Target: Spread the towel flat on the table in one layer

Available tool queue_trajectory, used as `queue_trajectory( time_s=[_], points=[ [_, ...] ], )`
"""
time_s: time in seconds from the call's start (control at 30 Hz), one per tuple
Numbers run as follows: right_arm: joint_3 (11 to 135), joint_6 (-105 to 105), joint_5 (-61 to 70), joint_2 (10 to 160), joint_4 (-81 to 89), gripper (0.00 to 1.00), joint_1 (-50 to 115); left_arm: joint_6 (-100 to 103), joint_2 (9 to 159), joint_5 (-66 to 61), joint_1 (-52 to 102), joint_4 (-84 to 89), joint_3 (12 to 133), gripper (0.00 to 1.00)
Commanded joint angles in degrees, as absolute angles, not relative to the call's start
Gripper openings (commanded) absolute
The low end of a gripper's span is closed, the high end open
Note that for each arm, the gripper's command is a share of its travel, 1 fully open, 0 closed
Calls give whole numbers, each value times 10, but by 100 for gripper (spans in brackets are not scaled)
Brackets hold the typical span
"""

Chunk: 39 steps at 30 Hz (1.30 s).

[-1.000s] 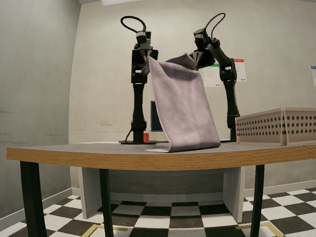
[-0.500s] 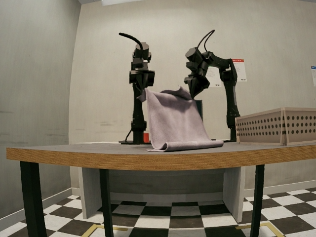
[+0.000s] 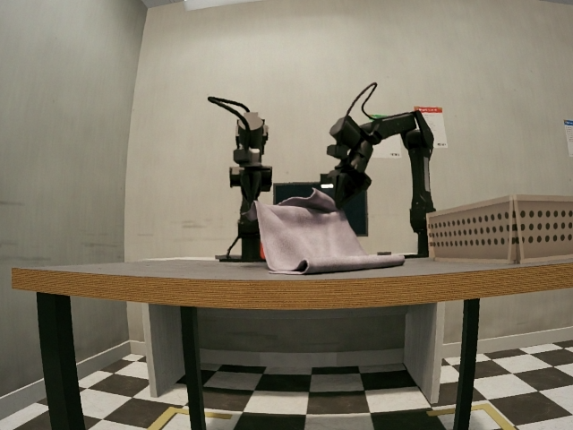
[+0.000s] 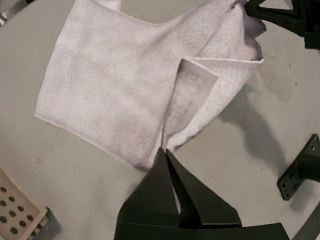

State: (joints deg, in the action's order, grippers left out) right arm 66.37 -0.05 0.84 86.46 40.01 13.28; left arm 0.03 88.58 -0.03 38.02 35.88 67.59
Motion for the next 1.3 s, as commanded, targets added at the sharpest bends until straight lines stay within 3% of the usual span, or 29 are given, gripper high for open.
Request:
queue_trajectory(
  time_s=[0.0,0.1,0.53,1.27],
  points=[
    [607,-4,-5,824,328,0,118,4,859,3,402,316,635,0],
    [604,-4,-5,822,324,0,118,4,858,4,402,314,634,0],
    [368,-4,-5,716,197,0,93,3,885,1,495,163,488,0],
    [202,-5,-4,650,93,0,65,4,942,1,568,31,414,0]
  ],
)
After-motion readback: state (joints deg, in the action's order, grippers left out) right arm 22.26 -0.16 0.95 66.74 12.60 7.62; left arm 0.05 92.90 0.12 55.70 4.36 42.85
